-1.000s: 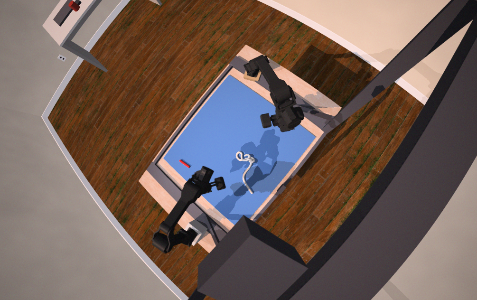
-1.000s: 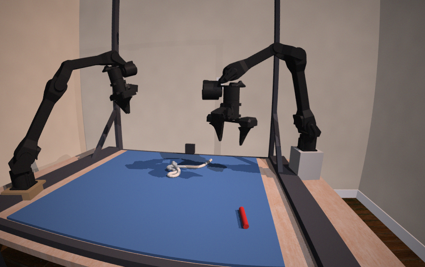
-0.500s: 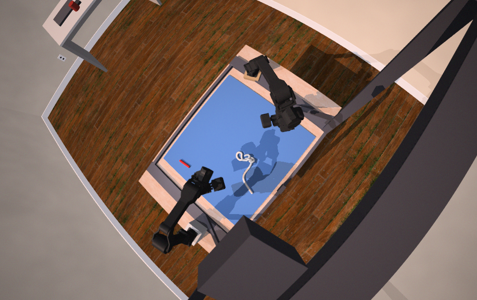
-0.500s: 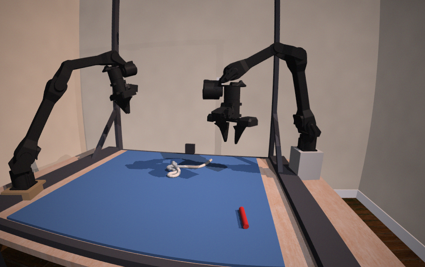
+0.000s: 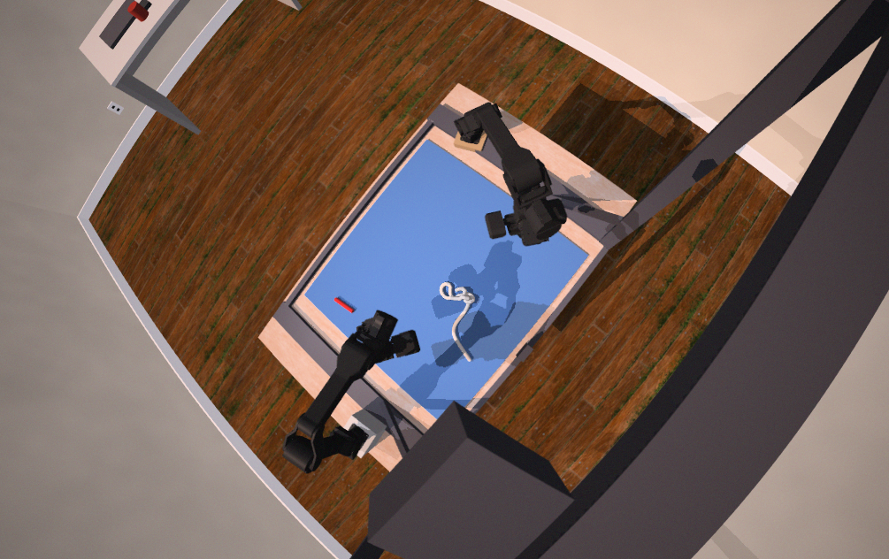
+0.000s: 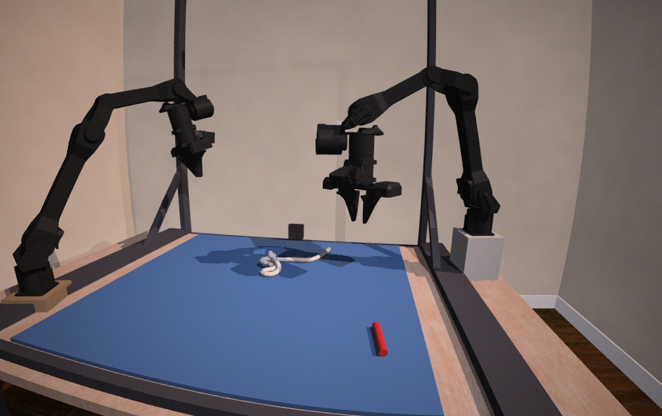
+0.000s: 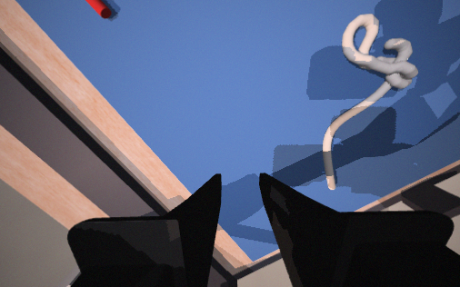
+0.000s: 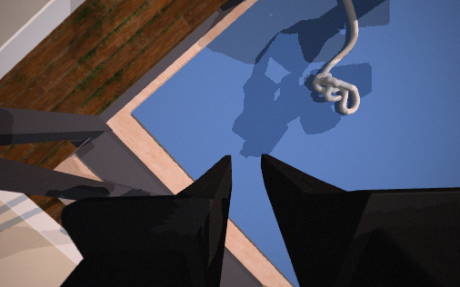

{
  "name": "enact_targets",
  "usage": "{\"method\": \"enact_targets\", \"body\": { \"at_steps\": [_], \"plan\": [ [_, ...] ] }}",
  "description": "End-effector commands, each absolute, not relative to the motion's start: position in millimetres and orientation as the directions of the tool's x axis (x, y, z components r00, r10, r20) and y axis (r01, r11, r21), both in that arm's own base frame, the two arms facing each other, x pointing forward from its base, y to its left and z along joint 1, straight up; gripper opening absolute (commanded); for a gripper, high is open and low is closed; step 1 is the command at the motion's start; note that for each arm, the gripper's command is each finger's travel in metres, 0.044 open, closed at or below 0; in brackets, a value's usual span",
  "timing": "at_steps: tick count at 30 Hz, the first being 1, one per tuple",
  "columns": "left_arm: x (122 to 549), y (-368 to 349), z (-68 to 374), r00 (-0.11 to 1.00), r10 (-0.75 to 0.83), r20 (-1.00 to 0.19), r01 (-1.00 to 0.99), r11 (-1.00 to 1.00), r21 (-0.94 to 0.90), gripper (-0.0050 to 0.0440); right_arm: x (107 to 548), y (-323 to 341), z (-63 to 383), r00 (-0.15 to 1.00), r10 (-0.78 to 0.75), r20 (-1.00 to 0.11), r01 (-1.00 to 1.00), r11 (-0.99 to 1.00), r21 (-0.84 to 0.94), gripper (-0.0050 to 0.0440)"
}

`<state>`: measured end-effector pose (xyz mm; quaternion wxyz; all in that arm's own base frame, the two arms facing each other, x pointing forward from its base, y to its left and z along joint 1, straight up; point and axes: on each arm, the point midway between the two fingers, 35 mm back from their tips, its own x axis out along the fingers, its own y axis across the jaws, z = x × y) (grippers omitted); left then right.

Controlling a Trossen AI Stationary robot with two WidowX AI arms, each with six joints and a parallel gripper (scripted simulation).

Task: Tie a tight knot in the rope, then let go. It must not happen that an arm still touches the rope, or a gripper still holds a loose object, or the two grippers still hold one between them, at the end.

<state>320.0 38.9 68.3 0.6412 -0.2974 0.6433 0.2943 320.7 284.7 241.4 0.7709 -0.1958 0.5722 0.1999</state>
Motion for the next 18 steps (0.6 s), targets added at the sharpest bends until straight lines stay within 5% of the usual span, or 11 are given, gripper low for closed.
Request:
{"method": "enact_targets", "body": {
  "at_steps": [1,9,14,18],
  "plan": [
    [322.7,40.1,77.3,0.028,0.003,-1.000,-0.756,0.654,-0.019,0.0140,319.1,282.8,252.7,0.288,0.102,-0.952,-0.528,0.847,-0.069,0.0100],
    [323.5,39.3,76.5,0.028,-0.002,-1.000,-0.765,0.644,-0.022,0.0116,319.1,282.8,252.7,0.288,0.102,-0.952,-0.528,0.847,-0.069,0.0080],
    [322.7,40.2,77.2,0.028,0.003,-1.000,-0.928,0.372,-0.025,0.0100,319.1,282.8,252.7,0.288,0.102,-0.952,-0.528,0.847,-0.069,0.0080],
    [322.7,40.2,77.2,0.028,0.004,-1.000,-0.931,0.365,-0.025,0.0100,319.1,282.8,252.7,0.288,0.102,-0.952,-0.528,0.847,-0.069,0.0080]
  ]
}}
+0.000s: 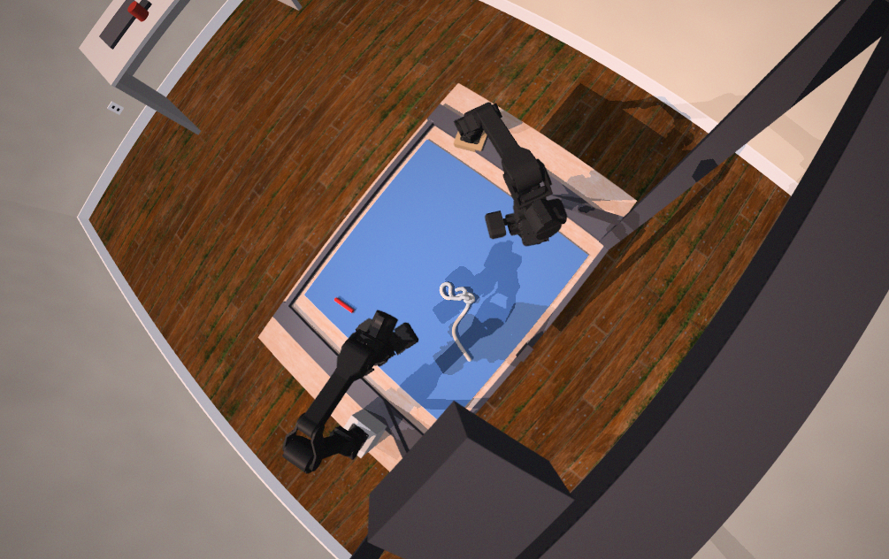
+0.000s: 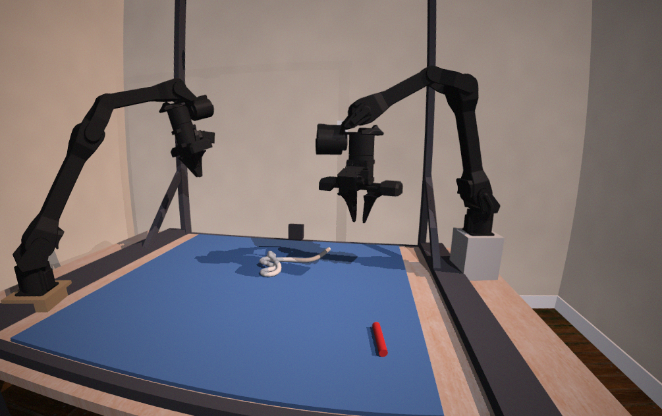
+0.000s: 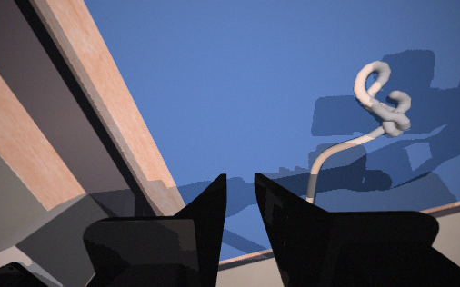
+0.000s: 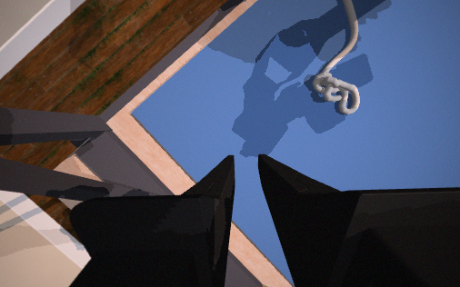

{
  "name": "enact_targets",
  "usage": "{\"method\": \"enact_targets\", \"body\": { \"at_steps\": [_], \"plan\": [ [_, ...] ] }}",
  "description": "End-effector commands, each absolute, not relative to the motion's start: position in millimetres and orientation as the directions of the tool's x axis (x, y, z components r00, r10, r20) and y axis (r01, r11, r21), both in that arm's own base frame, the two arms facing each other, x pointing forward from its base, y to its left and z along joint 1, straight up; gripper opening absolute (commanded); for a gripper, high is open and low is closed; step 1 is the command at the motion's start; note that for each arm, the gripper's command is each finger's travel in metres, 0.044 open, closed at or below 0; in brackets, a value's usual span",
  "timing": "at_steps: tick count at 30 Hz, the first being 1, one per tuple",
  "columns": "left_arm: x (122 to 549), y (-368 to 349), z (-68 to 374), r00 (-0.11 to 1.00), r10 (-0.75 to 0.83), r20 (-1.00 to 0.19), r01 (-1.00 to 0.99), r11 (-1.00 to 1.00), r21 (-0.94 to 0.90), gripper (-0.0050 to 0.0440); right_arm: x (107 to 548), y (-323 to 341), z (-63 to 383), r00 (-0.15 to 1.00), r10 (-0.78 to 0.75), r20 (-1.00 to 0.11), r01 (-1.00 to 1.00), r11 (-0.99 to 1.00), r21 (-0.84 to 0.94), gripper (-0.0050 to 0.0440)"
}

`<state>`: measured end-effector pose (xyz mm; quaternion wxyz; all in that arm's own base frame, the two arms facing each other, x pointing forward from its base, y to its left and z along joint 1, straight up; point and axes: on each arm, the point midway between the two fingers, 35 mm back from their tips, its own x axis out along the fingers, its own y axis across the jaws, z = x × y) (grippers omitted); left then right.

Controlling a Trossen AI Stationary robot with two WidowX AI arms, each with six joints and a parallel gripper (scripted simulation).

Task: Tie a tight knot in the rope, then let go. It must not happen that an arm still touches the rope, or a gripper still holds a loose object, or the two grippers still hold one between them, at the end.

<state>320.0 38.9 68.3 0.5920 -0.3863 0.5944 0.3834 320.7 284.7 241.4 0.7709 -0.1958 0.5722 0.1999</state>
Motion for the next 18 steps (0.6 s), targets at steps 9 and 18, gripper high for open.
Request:
{"method": "enact_targets", "body": {
  "at_steps": [9,18],
  "plan": [
    [323,40,77,0.028,0.004,-1.000,-0.931,0.365,-0.025,0.0100,319,283,253,0.288,0.102,-0.952,-0.528,0.847,-0.069,0.0080],
    [323,40,77,0.028,0.004,-1.000,-0.931,0.365,-0.025,0.0100,332,276,249,0.274,0.118,-0.954,-0.530,0.846,-0.048,0.0080]
  ]
}}
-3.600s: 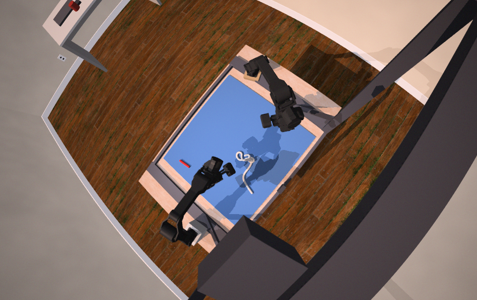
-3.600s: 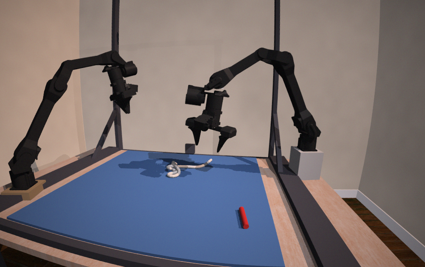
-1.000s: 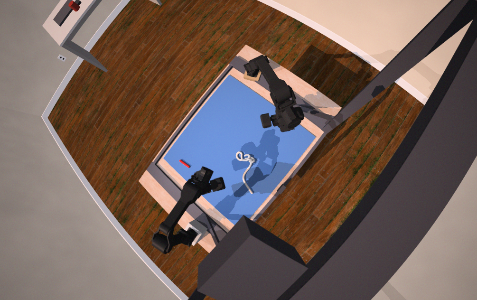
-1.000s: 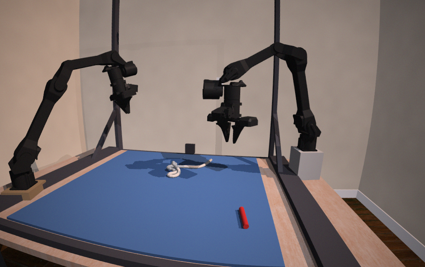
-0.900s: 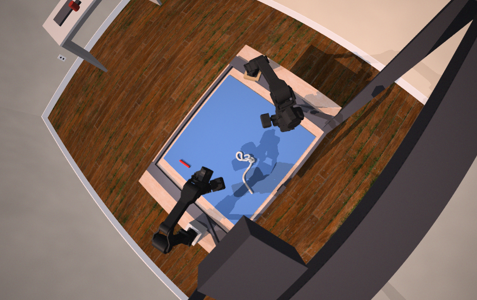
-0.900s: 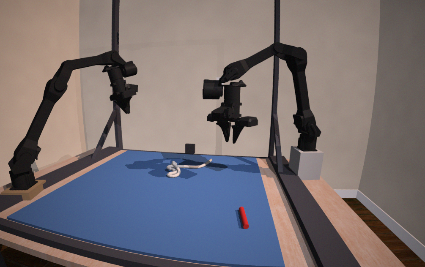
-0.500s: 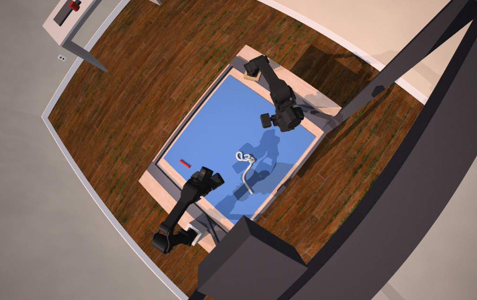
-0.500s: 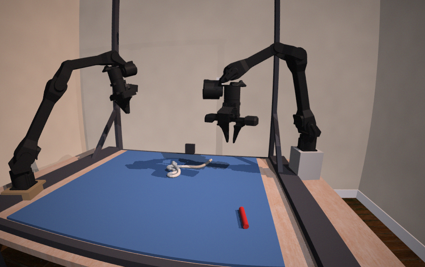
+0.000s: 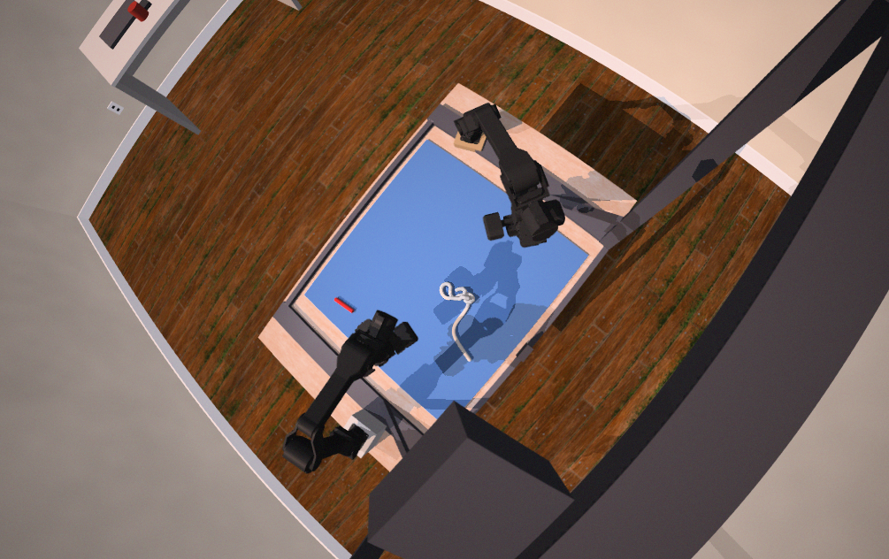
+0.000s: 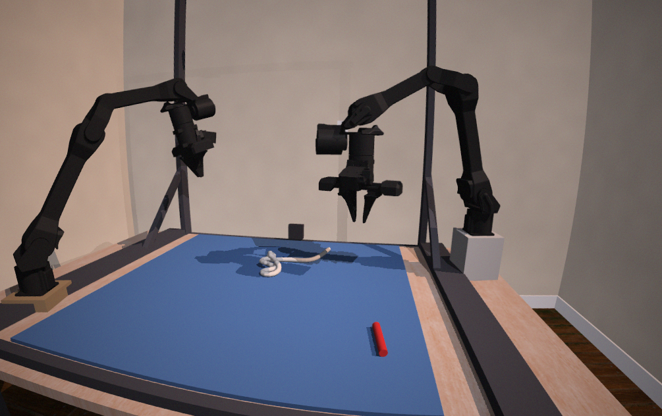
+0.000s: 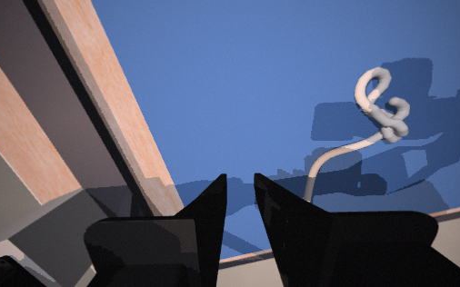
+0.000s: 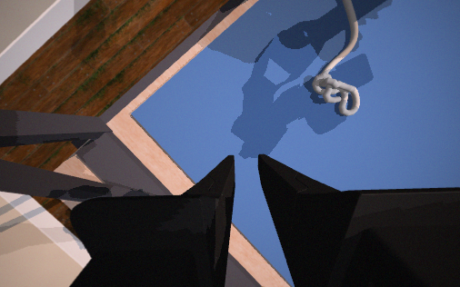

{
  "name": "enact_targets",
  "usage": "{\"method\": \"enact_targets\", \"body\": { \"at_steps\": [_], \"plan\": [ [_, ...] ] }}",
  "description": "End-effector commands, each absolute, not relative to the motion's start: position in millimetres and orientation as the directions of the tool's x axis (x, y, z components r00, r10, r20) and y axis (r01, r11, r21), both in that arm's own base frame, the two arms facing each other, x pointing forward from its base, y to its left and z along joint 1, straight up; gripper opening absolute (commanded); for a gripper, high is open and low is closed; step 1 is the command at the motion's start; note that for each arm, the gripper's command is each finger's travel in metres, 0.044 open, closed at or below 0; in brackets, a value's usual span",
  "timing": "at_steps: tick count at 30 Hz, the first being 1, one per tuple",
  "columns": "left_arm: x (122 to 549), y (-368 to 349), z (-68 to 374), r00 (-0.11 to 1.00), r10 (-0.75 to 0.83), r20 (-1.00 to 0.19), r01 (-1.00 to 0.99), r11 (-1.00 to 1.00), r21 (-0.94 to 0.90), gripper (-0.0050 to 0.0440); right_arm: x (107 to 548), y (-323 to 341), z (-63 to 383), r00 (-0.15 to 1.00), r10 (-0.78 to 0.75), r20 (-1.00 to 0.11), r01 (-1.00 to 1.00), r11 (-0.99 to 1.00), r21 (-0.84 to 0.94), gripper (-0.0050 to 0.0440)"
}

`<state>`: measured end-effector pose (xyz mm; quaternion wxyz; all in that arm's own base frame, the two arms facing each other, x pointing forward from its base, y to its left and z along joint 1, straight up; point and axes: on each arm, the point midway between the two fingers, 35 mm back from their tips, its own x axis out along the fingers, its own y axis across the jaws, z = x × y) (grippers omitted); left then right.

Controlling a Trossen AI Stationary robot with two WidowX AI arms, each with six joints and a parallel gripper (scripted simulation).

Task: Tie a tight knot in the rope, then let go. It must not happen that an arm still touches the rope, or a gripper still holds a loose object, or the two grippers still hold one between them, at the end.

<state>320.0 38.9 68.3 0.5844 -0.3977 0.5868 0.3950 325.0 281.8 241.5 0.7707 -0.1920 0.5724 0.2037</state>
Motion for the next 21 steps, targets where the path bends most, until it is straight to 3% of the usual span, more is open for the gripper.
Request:
{"method": "enact_targets", "body": {
  "at_steps": [1,21],
  "plan": [
    [323,40,77,0.028,0.004,-1.000,-0.931,0.365,-0.025,0.0100,335,274,248,0.271,0.123,-0.955,-0.531,0.846,-0.042,0.0080],
    [323,40,77,0.028,0.004,-1.000,-0.931,0.365,-0.025,0.0100,439,182,218,0.238,0.306,-0.922,-0.553,0.823,0.130,0.0080]
  ]
}}
